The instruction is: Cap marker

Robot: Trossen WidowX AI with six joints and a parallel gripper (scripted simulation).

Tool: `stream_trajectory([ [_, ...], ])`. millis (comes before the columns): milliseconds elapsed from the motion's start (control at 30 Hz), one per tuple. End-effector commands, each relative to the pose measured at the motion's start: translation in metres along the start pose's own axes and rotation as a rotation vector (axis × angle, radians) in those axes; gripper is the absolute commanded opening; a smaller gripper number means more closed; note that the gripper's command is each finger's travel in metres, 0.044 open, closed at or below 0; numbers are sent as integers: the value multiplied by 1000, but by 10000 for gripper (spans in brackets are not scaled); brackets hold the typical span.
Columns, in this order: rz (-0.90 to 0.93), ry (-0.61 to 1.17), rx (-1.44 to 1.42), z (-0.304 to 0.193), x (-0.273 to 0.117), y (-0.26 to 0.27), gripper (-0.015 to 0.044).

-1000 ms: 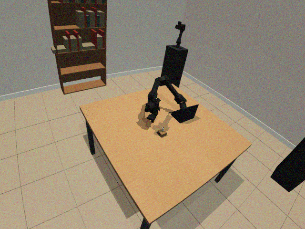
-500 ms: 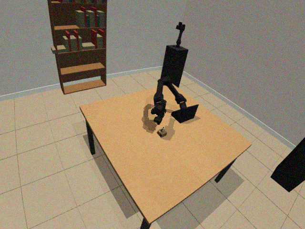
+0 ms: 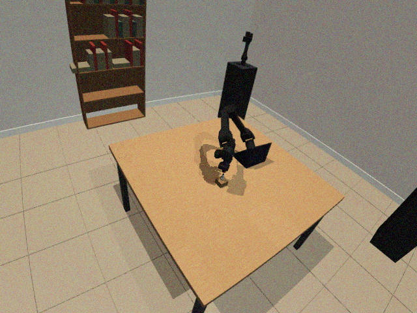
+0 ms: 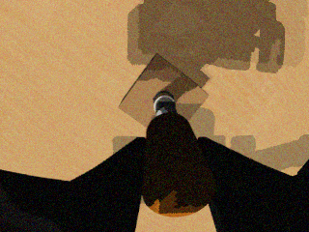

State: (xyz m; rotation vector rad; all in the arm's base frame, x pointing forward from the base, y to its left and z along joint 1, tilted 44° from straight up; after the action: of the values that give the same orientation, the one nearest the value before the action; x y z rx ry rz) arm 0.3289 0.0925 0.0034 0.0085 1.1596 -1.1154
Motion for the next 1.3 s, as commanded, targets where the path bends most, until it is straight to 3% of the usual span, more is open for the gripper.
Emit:
stream_trajectory([
  [0, -4, 4, 9, -1, 5, 0, 0],
  [1267, -6, 2, 9, -1, 60, -1, 0],
])
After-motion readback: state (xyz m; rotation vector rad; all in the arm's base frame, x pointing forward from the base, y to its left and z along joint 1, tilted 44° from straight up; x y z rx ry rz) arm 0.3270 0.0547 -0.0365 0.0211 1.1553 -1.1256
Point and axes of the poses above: the point midway between the two fingers, 35 mm back from their tips, its own x axis out along the fingers, its own y axis across the jaws, z = x × y, the point moved 6 cm from there along -x, back along the fingers, and after that the axes turned 13 degrees about -x, right-handed, at the moved point
